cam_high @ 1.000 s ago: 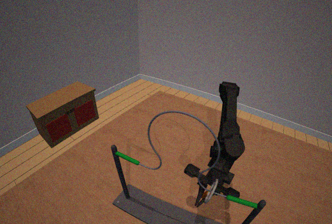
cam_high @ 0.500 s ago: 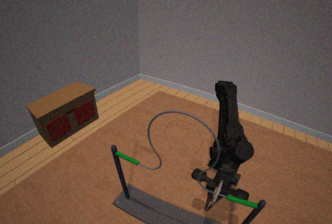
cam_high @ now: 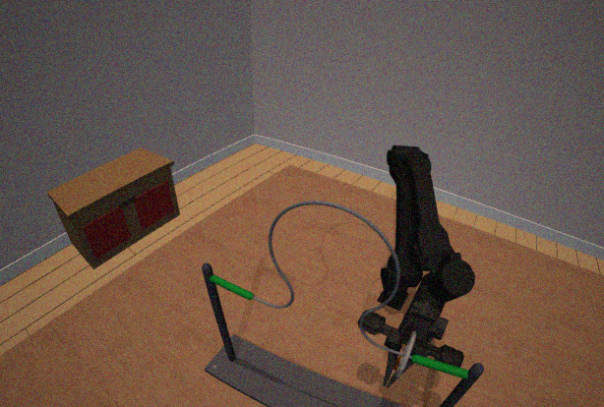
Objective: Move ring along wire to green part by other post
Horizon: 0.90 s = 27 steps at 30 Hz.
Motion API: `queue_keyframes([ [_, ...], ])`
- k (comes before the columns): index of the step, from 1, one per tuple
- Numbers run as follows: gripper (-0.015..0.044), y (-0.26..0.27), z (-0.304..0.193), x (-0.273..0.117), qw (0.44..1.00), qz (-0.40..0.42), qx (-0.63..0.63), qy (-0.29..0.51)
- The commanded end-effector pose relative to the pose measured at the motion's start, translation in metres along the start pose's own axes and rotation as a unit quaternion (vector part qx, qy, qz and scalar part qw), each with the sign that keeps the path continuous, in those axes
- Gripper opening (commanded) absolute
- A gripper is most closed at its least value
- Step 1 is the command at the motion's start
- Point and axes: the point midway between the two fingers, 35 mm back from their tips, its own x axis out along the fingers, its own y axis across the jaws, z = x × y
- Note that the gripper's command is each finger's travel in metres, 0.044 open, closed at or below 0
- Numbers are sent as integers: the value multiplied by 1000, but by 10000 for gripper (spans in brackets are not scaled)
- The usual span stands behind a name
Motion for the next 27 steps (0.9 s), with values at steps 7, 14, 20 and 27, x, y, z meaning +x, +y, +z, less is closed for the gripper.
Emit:
queue_keyframes([
  [7,-150,11,0,0,1000,-2,2,1],
  [14,-150,18,0,-1,1000,-2,3,1],
  [20,-150,24,0,-2,1000,-2,3,0],
  [27,-150,28,-1,-1,1000,-2,3,0],
])
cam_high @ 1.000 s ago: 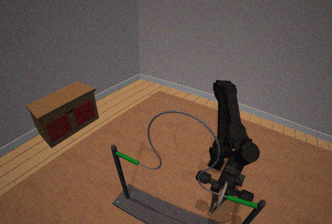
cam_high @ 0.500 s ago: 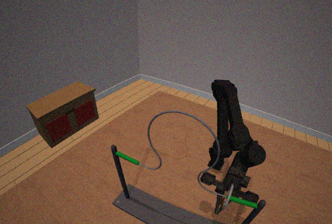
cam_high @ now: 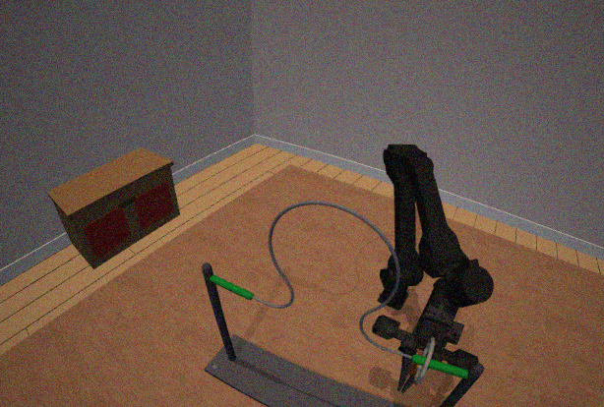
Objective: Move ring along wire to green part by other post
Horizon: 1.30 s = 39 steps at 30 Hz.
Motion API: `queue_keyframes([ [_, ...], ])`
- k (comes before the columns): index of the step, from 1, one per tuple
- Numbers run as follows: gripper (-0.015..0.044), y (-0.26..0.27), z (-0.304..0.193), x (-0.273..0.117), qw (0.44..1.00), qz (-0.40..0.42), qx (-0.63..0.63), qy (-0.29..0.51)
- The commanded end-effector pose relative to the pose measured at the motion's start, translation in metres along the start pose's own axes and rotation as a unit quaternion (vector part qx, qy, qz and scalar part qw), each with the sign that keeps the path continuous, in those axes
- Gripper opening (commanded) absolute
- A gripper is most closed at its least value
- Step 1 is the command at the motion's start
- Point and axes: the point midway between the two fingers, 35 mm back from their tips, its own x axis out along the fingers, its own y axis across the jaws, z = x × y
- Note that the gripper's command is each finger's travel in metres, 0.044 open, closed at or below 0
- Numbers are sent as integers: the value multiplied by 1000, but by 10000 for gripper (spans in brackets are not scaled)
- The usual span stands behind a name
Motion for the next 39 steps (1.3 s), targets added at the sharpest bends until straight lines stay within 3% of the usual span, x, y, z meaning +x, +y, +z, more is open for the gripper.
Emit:
queue_keyframes([
  [1,-150,2,-2,2,1000,-2,1,1],
  [39,-150,2,-18,10,1000,-2,1,1],
])
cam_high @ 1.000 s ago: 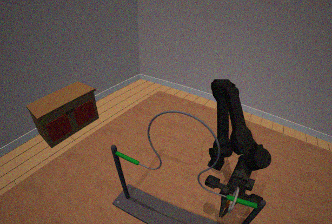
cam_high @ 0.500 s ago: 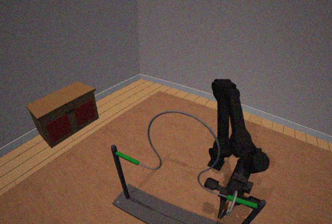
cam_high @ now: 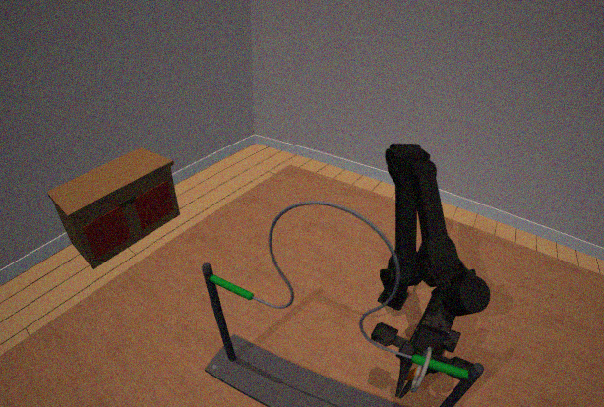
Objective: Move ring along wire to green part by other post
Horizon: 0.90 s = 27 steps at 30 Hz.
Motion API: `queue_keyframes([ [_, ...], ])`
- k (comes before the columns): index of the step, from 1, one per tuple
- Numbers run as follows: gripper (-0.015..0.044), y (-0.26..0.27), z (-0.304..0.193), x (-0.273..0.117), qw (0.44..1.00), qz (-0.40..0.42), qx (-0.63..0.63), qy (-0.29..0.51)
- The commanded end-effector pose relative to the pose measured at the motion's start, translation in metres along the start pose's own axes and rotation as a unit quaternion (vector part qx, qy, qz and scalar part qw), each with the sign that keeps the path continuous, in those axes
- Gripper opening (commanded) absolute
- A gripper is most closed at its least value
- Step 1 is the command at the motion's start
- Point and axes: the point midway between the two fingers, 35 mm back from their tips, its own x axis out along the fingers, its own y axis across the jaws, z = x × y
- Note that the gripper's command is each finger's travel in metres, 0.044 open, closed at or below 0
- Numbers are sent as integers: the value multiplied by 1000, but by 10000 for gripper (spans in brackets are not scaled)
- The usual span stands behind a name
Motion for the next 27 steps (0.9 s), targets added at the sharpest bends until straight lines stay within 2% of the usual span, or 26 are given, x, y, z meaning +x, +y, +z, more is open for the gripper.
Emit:
queue_keyframes([
  [1,-150,-1,-1,0,1000,-2,1,1],
  [2,-150,-1,-1,0,1000,-2,1,1],
  [14,160,0,0,-2,1000,0,0,0],
  [27,160,1,-1,-44,1000,-2,2,4],
])
